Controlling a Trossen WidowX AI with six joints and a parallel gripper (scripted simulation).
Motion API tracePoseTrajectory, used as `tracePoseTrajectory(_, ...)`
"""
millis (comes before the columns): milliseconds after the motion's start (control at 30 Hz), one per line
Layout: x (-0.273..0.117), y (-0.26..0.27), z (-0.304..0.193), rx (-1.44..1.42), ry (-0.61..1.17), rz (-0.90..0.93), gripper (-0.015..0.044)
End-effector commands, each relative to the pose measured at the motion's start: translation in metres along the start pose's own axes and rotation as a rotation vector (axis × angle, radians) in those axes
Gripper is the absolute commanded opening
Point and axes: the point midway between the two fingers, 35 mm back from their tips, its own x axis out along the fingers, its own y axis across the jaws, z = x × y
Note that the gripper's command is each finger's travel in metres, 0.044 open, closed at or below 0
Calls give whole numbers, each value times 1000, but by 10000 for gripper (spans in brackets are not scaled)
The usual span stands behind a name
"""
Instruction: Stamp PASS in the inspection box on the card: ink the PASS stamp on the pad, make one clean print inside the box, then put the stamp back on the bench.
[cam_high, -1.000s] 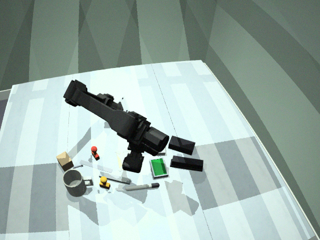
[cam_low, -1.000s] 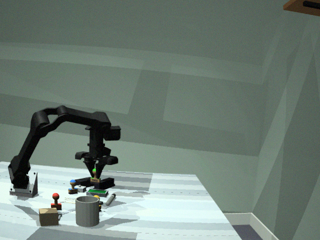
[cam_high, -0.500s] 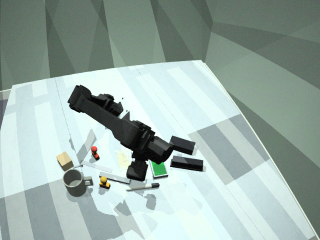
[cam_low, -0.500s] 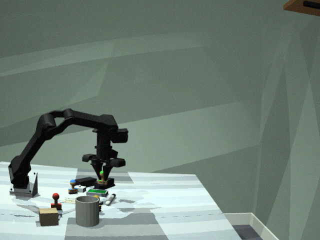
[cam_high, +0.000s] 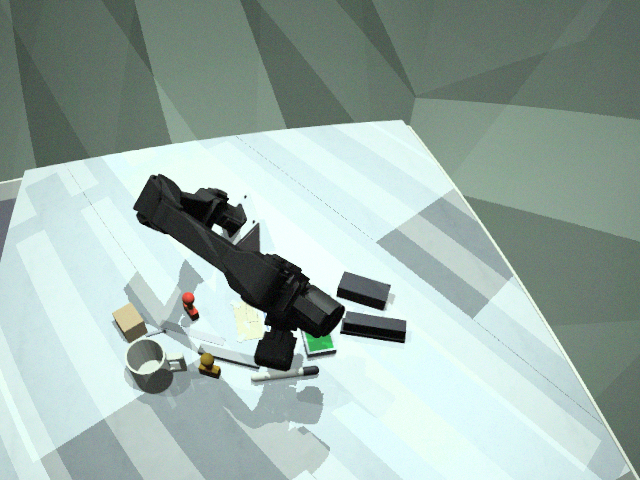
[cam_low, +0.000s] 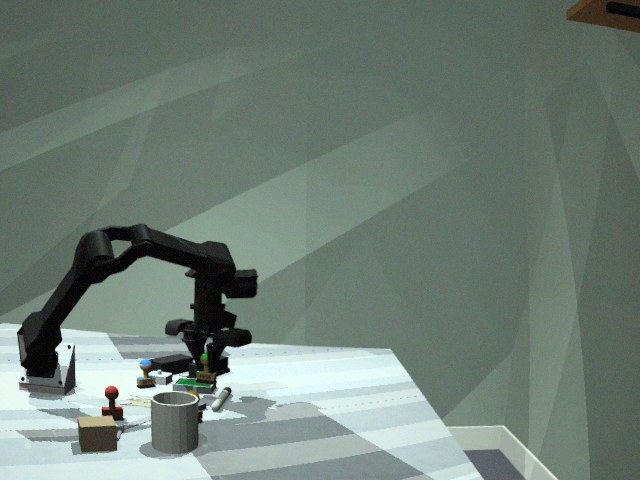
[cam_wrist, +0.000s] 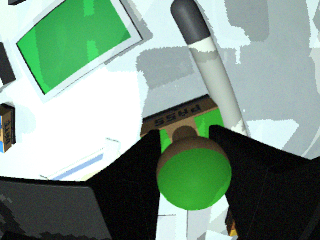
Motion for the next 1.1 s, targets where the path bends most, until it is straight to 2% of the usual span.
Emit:
tracePoseTrajectory(0,7,0,-1,-7,5,-3,0)
tracePoseTrajectory(733,40,1,-3,-6,8,-4,0)
tracePoseTrajectory(1067,37,1,-2,0,4,0,257)
